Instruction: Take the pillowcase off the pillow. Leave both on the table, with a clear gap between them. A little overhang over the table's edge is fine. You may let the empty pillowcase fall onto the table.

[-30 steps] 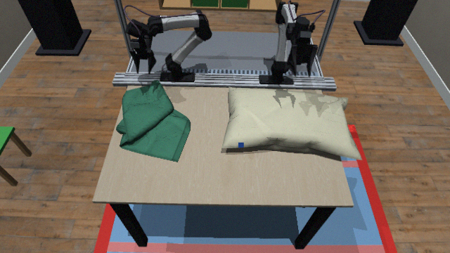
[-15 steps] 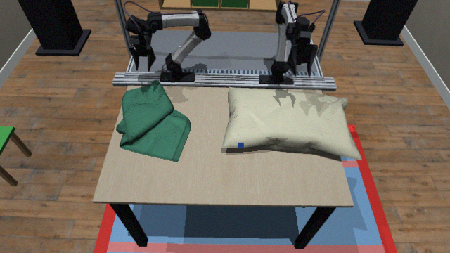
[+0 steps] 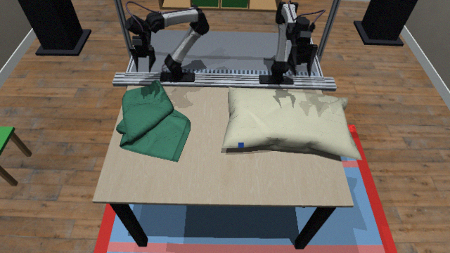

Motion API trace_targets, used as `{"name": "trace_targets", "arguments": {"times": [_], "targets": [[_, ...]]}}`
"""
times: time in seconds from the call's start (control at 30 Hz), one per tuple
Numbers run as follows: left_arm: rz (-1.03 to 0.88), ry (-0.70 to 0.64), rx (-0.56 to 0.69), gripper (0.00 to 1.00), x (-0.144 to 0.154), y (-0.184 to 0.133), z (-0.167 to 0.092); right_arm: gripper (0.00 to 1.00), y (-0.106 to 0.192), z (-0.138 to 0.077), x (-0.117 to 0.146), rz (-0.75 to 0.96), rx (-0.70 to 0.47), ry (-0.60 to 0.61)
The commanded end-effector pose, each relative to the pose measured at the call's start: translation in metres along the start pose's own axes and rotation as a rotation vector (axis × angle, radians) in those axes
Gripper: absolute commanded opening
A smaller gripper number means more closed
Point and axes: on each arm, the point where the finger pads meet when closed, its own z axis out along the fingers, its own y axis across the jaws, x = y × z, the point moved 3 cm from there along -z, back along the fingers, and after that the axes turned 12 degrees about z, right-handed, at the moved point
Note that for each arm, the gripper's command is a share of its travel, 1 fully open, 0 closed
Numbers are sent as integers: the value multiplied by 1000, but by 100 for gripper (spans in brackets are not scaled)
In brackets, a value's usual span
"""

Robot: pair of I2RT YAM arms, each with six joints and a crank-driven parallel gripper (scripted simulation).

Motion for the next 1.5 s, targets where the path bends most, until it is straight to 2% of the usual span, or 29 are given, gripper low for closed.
{"name": "trace_targets", "arguments": {"times": [0.0, 0.07, 0.13, 0.17, 0.33, 0.4, 0.43, 0.5, 0.53, 0.57, 0.63, 0.77, 0.8, 0.83, 0.9, 0.97, 1.0, 1.03, 1.1, 1.23, 1.33, 1.37, 1.4, 1.47], "targets": [[-8, -56, -18, 63, -23, 7, -1, 63, 0, 7, 4, 8, 21, 24], [-11, -35, -21, 63, -15, 7, -5, 63, -1, 7, -23, -49, 35, -21], [-12, -36, -6, 63, -16, 2, -6, 63, 1, 14, -34, -64, 45, -40], [-9, -38, -9, 63, -13, 2, -5, 63, 2, 16, -20, -35, 32, -5], [-13, -18, -4, 63, -6, 0, -6, 63, 11, 27, -54, -87, 34, -77], [-13, -18, -4, 63, -6, 0, -6, 63, 11, 27, -54, -87, 34, -77], [-5, -2, -1, 63, -1, -1, 0, 63, 14, 35, -49, -74, 31, -70], [-9, 33, 6, 63, 12, -4, 3, 63, 21, 40, -68, -87, 33, -111], [-8, 30, 9, 63, 14, -5, 3, 63, 21, 44, -40, -58, 8, -36], [-8, -1, 2, 63, 0, -2, 2, 63, 27, 40, -59, -98, -7, -83], [-11, -51, -11, 63, -17, 2, -5, 63, 31, 43, -75, -109, -2, -127], [-13, 1, -6, 63, -4, 1, -1, 63, 41, 60, -98, -74, 24, -196], [-13, 1, -6, 63, -4, 2, -2, 63, 46, 63, -101, -67, 21, -210], [-11, -31, -12, 63, -12, 4, -1, 63, 46, 66, -83, -67, 2, -152], [-11, -44, -17, 63, -16, 5, -2, 63, 53, 65, -99, -85, -19, -191], [-11, -44, -17, 63, -16, 5, -2, 63, 53, 65, -99, -85, -19, -191], [-9, -34, -14, 63, -12, 4, -2, 63, 57, 68, -107, -82, -15, -217], [-14, -55, -25, 63, -20, 8, -5, 63, 60, 70, -116, -71, -6, -248], [-14, -64, -26, 63, -25, 8, -8, 63, 68, 78, -126, -34, 5, -290], [-13, -22, -19, 63, -14, 6, -3, 63, 85, 92, -144, 28, 10, -360], [-15, -55, -22, 63, -24, 7, -6, 63, 99, 101, -158, 84, 12, -420], [-15, -54, -20, 63, -25, 6, -7, 63, 104, 104, -162, 104, 11, -436], [-11, -46, -18, 63, -23, 6, -7, 63, 104, 105, -153, 84, 3, -403], [-11, -48, -20, 63, -23, 7, -7, 63, 113, 108, -162, 97, -14, -426]]}}
